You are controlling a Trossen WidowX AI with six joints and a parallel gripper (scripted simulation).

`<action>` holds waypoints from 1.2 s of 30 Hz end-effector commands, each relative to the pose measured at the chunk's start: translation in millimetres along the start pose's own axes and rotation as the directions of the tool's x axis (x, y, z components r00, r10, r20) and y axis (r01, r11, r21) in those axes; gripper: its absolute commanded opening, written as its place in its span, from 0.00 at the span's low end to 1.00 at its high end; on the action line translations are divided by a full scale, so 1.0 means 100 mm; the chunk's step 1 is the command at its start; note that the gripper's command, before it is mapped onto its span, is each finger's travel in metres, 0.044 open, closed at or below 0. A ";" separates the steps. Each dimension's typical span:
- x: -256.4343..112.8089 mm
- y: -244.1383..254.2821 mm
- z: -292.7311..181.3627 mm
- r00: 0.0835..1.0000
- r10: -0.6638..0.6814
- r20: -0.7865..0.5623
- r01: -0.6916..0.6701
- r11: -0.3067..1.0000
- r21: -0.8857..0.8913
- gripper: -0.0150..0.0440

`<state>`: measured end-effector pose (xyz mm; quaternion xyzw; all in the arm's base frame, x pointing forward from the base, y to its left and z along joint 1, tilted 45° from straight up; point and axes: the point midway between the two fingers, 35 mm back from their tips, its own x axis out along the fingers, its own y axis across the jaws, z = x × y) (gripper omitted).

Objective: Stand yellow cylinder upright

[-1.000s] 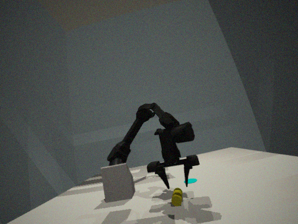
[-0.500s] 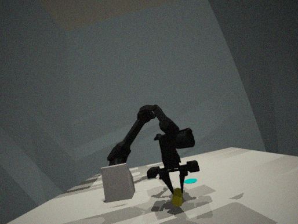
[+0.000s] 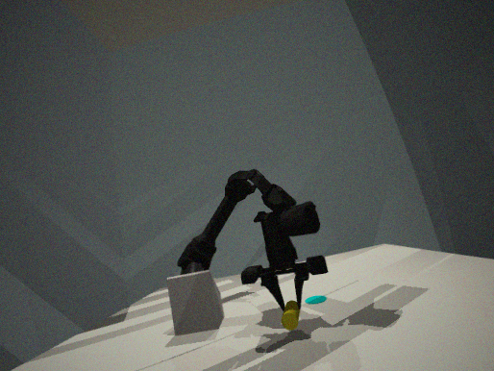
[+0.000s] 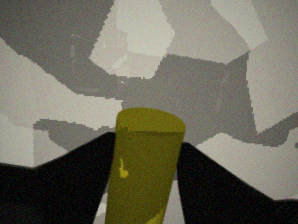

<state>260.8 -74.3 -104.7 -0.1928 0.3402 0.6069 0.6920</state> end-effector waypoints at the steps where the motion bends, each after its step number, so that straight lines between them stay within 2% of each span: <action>1: -0.17 -0.05 0.00 1.000 -0.012 -0.013 0.012 1.000 -0.012 0.43; 22: -0.83 0.01 0.02 1.000 -0.010 -0.012 0.010 1.000 -0.013 0.43; 27: -0.85 0.01 0.02 1.000 -0.010 -0.012 0.010 1.000 -0.008 0.43; 36: -0.89 -0.08 0.19 1.000 -0.011 -0.016 0.014 0.978 0.206 0.43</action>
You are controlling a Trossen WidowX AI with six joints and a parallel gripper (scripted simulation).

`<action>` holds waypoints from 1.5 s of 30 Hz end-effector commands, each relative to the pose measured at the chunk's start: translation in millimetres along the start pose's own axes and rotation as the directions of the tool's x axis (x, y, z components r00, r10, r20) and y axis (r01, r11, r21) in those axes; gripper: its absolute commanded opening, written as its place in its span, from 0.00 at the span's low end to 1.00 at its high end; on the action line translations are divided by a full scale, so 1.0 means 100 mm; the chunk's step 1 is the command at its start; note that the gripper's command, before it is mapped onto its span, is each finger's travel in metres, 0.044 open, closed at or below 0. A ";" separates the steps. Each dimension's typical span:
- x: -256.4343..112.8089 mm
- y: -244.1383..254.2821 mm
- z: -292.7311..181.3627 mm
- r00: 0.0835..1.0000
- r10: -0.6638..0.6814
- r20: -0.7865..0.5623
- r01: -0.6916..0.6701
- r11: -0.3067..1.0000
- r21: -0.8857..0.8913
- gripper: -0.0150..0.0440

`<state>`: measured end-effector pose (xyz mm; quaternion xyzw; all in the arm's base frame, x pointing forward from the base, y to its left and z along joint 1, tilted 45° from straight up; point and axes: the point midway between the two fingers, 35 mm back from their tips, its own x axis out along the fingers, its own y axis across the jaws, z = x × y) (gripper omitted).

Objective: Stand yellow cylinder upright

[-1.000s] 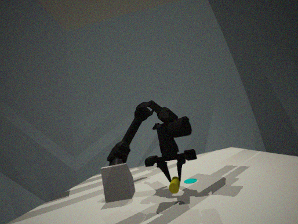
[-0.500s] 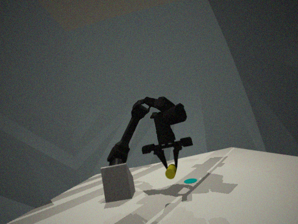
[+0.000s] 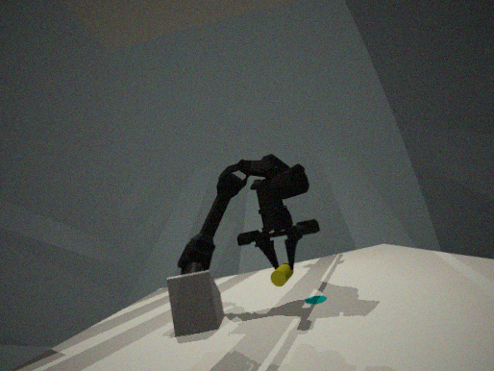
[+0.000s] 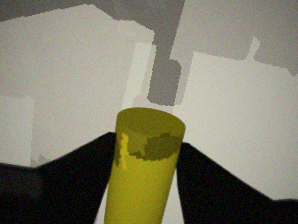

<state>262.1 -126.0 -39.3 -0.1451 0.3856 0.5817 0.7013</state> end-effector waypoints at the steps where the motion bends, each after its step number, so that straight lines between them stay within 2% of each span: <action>1: -0.07 -0.06 0.11 1.000 -0.017 -0.006 0.017 0.996 0.091 0.43; 11: -0.11 -0.13 0.33 1.000 -0.019 -0.008 0.021 0.939 0.343 0.43; 21: -0.14 -0.17 0.57 1.000 -0.020 -0.009 0.022 0.821 0.571 0.43; 32: -0.18 -0.21 0.83 1.000 -0.020 -0.007 0.018 0.629 0.777 0.43; 45: -0.20 -0.22 1.16 1.000 -0.018 -0.003 0.009 0.340 0.940 0.43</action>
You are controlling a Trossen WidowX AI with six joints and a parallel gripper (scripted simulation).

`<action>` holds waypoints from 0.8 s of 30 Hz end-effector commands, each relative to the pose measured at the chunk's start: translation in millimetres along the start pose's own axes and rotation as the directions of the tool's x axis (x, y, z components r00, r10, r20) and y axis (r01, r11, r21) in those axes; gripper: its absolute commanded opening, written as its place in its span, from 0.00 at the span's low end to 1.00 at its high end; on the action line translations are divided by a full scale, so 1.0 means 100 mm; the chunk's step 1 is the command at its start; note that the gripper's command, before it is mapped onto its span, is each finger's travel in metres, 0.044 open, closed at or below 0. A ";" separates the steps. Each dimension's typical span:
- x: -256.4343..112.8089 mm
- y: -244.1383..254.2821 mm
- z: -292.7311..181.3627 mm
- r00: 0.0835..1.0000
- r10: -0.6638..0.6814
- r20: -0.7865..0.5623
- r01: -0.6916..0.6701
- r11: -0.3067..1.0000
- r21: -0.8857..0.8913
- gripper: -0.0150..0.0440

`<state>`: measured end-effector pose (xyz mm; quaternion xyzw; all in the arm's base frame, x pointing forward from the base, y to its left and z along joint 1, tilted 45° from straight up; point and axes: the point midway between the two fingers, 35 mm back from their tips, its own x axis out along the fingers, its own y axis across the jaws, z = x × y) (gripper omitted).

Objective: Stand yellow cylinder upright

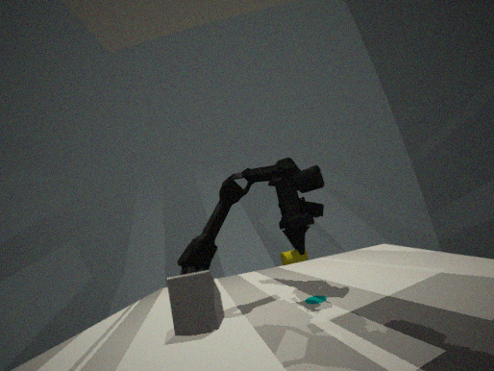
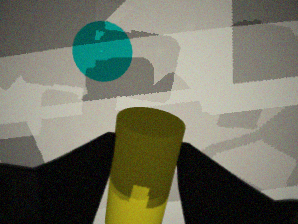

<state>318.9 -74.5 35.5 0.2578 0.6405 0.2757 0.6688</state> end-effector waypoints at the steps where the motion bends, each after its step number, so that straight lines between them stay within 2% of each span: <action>1: -0.05 0.12 0.07 1.000 -0.003 0.014 0.001 0.995 0.098 0.43; 15: -0.07 0.46 0.19 1.000 0.007 0.013 -0.012 0.899 0.437 0.43; 24: -0.05 0.46 0.20 1.000 -0.008 0.014 0.001 0.893 0.449 0.43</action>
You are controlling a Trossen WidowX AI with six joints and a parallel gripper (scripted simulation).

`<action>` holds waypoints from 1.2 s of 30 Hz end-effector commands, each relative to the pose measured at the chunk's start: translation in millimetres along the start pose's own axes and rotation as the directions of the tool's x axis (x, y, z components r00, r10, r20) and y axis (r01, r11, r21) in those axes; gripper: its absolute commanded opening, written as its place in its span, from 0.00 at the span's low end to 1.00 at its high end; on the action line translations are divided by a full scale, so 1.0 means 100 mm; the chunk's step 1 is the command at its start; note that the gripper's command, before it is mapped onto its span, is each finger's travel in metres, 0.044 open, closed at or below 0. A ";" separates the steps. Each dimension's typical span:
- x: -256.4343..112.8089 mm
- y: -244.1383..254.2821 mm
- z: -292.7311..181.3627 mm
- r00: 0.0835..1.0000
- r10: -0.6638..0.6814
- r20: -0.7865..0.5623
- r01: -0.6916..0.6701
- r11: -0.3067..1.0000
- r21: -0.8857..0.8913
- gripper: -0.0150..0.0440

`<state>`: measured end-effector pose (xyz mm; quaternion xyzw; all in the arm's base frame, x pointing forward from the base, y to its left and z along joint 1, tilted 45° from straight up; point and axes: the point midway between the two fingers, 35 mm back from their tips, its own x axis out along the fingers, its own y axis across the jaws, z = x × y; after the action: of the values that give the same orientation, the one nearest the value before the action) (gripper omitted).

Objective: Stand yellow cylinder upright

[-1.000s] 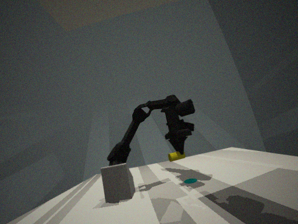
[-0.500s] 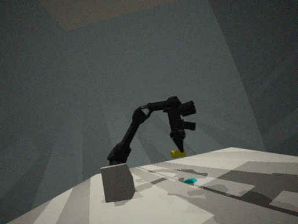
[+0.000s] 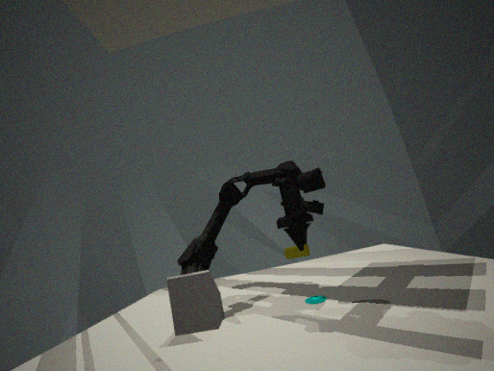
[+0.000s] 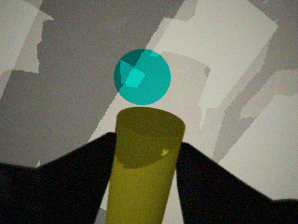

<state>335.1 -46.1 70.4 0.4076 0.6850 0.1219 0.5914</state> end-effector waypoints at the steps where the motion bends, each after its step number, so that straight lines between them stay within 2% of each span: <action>1: 0.00 0.02 0.01 1.000 -0.013 0.017 0.013 1.000 -0.002 0.43; 36: 0.26 -0.15 0.08 0.973 -0.176 0.152 0.182 0.983 -0.030 0.43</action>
<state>338.5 -39.8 41.3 0.3460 0.6732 0.0609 0.6507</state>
